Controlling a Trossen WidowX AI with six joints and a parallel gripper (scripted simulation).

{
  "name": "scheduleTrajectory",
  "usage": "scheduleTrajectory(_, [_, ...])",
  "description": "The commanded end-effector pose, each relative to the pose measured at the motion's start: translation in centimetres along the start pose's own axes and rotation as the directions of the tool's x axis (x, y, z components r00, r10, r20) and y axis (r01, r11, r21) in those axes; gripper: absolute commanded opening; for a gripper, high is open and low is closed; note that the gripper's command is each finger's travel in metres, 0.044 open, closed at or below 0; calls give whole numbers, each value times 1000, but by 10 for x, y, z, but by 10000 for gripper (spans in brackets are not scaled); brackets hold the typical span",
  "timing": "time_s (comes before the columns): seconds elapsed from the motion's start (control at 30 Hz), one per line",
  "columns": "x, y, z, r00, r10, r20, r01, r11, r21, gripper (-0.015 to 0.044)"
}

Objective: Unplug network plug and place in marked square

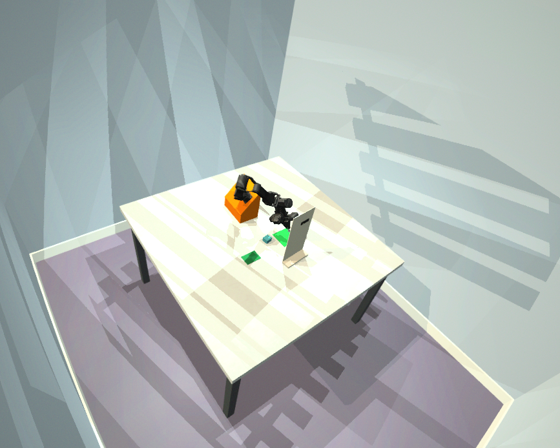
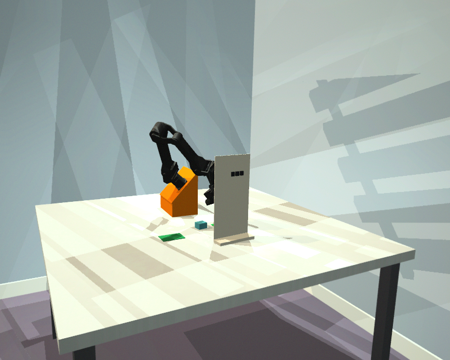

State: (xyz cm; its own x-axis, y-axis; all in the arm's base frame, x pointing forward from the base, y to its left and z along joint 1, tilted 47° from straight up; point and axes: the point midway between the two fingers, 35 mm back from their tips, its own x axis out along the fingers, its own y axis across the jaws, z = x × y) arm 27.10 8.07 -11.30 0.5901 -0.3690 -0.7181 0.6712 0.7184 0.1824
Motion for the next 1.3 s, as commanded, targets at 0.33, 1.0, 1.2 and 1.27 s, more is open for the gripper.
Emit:
scheduleTrajectory(0.33, [15, -10, 0, 1000, -6, -1, 5, 1000, -5, 0])
scheduleTrajectory(1.0, [33, -23, 0, 1000, -6, 1, 6, 1000, -6, 0])
scheduleTrajectory(1.2, [38, -28, 1, 1000, -6, 2, 6, 1000, -7, 0])
scheduleTrajectory(1.27, [40, -29, 1, 1000, -6, 2, 6, 1000, -7, 0])
